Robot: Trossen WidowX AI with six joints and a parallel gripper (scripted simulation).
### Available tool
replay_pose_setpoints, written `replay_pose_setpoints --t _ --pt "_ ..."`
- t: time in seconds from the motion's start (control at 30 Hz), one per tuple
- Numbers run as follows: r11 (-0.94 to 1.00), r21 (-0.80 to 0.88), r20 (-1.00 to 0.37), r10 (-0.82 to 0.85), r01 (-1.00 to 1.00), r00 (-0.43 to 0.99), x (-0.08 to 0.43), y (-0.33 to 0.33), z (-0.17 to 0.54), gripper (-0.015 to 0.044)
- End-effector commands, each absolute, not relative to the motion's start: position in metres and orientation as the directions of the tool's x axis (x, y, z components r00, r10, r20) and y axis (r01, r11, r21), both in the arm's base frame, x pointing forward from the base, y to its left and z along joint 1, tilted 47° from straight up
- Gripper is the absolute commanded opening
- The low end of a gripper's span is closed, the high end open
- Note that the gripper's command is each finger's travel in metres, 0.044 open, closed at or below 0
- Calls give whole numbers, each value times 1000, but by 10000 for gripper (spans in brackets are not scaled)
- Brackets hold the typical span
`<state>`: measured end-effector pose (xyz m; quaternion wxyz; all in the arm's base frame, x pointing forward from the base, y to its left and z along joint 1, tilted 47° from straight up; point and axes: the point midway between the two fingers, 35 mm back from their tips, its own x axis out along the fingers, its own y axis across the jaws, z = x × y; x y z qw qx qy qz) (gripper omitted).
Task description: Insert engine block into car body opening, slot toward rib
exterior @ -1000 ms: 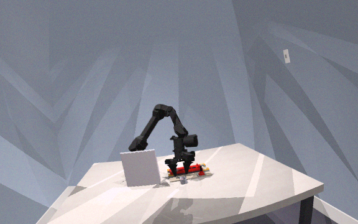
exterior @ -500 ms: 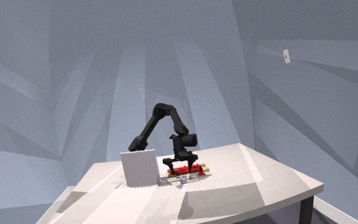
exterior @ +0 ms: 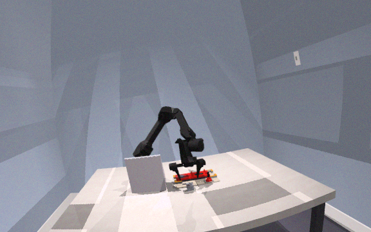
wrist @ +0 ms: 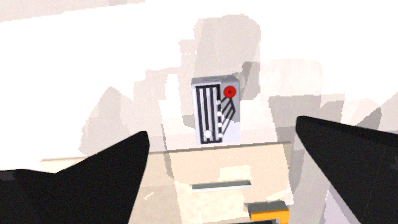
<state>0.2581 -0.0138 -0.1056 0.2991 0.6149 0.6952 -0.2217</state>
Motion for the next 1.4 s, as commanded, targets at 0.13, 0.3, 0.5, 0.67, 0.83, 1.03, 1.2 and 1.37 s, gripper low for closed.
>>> replay_pose_setpoints --t 0.13,0.3,0.5,0.67,0.83,1.03,1.2,1.37 --pt "138 55 -684 727 989 -63 257 -2 -115 440" --pt "138 55 -684 727 989 -63 256 3 -119 440" --pt "137 55 -683 727 989 -63 256 10 -126 440" --pt "138 55 -683 728 989 -64 255 16 -131 440" --pt "138 55 -683 728 989 -64 255 18 -133 387" --pt "138 55 -683 728 989 -64 255 18 -133 230" --pt "138 55 -683 728 989 -64 255 18 -133 138" --pt "138 55 -683 728 989 -64 255 18 -133 105"
